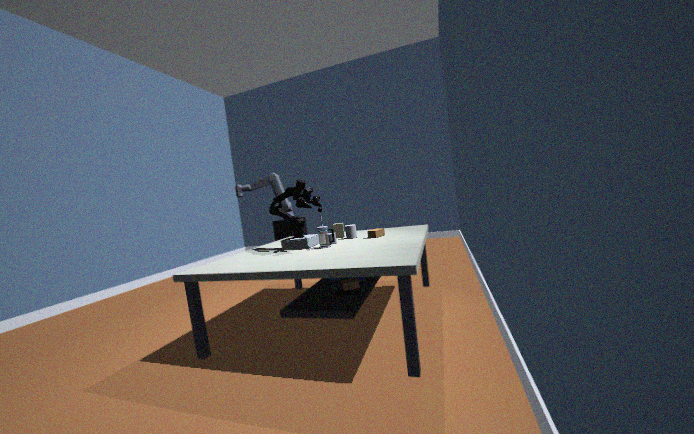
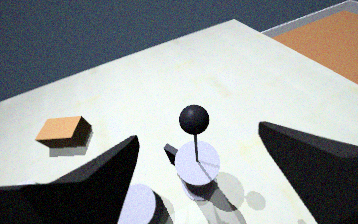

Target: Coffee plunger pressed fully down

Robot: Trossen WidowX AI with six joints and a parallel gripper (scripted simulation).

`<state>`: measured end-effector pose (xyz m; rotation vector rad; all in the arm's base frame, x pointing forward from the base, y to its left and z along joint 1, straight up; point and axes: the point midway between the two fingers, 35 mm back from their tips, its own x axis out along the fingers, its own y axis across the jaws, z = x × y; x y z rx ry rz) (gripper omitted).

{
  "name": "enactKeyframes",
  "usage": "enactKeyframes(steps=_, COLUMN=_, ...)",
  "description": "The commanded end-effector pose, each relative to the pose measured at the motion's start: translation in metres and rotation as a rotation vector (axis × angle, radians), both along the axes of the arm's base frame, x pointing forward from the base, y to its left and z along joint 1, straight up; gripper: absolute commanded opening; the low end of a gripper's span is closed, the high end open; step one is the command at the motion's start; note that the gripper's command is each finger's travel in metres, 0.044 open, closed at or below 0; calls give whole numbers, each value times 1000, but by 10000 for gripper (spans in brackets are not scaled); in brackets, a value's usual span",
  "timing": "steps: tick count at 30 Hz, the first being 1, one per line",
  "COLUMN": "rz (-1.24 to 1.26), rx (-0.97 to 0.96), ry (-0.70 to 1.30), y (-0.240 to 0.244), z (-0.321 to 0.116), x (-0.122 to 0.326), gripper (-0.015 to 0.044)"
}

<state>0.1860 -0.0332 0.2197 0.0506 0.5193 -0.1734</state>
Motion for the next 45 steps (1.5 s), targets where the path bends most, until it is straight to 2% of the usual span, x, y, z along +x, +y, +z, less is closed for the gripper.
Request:
enactKeyframes(steps=1, rz=0, rx=-6, ry=-7, y=-1, z=-1, x=3, gripper=440)
enactKeyframes(steps=25, rz=2, rx=-7, ry=-10, y=-6, z=-18, x=33, gripper=440)
enactKeyframes(steps=37, rz=2, rx=-7, ry=-10, y=-6, z=-18, x=33, gripper=125)
enactKeyframes(steps=45, rz=2, rx=-7, ry=-10, y=-6, z=-18, x=33, gripper=113)
